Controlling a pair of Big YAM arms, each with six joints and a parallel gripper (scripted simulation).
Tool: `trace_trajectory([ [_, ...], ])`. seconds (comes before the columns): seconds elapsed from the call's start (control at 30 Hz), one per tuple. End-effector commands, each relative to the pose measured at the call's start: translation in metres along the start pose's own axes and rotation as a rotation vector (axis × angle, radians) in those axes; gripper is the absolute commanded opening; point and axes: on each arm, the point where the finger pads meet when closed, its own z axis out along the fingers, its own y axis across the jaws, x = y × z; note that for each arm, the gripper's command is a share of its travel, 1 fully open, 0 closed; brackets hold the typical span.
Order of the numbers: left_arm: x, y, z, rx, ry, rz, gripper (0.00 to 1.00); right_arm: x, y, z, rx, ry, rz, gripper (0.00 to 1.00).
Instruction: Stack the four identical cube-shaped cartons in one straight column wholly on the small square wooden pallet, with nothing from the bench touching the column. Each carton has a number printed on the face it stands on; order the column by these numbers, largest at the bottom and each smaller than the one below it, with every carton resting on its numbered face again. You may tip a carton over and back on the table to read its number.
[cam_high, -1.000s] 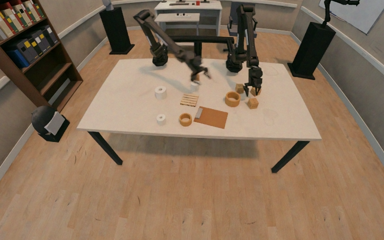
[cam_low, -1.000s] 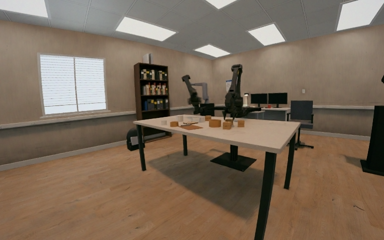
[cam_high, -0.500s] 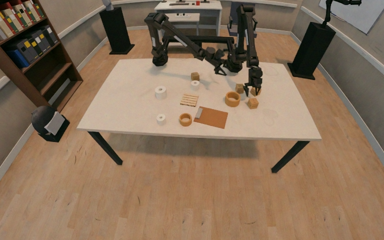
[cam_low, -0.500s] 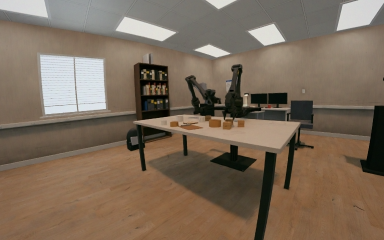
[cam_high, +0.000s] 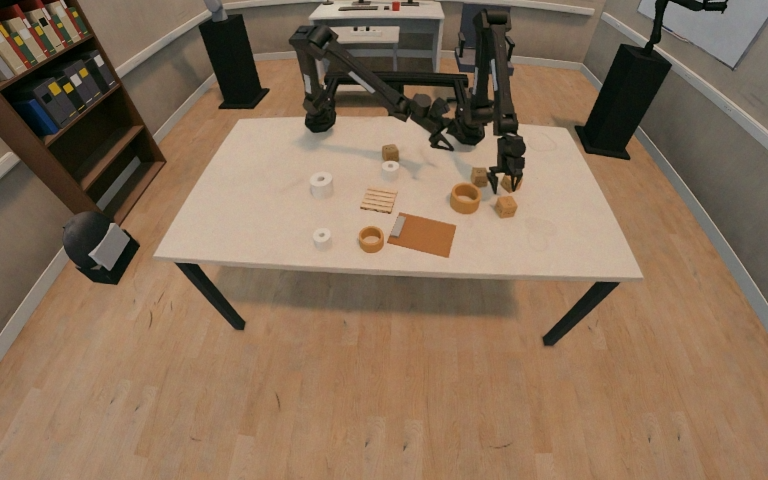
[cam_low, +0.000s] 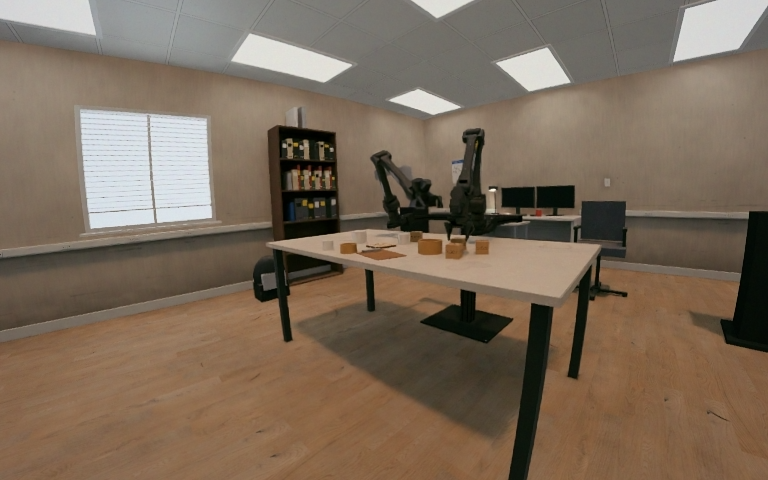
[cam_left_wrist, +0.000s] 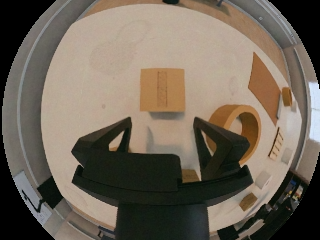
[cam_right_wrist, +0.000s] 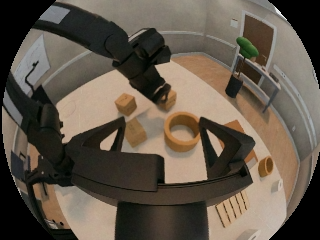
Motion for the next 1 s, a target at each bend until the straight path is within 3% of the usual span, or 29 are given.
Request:
trace_trajectory([
  [0.0,-0.037,0.003,0.006,-0.004,-0.056,-0.001,0.83,-0.043,-0.015,0.007,0.034,-0.087,0.007,1.0],
  [0.07,-0.04,0.003,0.009,-0.004,-0.056,0.0,0.83,-0.027,-0.01,0.004,0.021,-0.053,-0.001,1.0],
  [0.97,-0.042,0.003,0.044,-0.003,-0.056,0.0,0.83,-0.027,-0.01,0.004,0.021,-0.053,-0.001,1.0],
])
